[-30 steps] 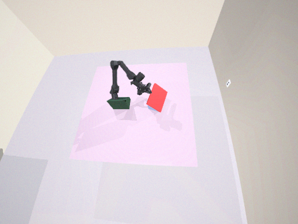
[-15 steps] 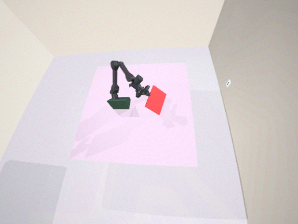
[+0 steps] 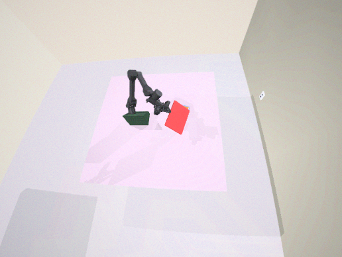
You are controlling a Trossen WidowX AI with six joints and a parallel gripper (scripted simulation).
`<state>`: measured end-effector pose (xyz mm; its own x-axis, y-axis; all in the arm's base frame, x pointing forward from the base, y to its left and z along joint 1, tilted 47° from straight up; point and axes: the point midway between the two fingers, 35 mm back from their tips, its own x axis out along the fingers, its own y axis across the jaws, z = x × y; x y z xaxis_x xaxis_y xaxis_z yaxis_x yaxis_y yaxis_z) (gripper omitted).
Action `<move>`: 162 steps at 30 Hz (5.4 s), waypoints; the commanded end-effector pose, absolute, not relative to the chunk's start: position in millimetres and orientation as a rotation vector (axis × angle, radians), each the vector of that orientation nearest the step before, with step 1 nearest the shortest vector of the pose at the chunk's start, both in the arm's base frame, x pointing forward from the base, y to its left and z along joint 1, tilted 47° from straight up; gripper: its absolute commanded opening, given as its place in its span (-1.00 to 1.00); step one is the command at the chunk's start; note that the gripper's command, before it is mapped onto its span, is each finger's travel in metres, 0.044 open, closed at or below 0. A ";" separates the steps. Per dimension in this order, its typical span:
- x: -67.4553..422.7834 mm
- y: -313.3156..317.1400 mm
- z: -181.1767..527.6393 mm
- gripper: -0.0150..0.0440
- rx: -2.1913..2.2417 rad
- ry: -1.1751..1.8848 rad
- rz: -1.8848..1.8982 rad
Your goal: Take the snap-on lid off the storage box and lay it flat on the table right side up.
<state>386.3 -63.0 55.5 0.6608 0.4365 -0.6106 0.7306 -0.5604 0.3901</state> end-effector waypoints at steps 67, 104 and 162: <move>347.5 -166.0 -35.8 -0.49 2.236 0.883 -0.600; 326.7 -219.1 -83.7 -0.49 2.231 0.880 -0.602; 313.8 -208.1 -125.8 -0.49 2.230 0.879 -0.602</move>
<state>312.9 -208.9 -125.2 0.6636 0.4219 -0.6177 0.7275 -0.5563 0.4016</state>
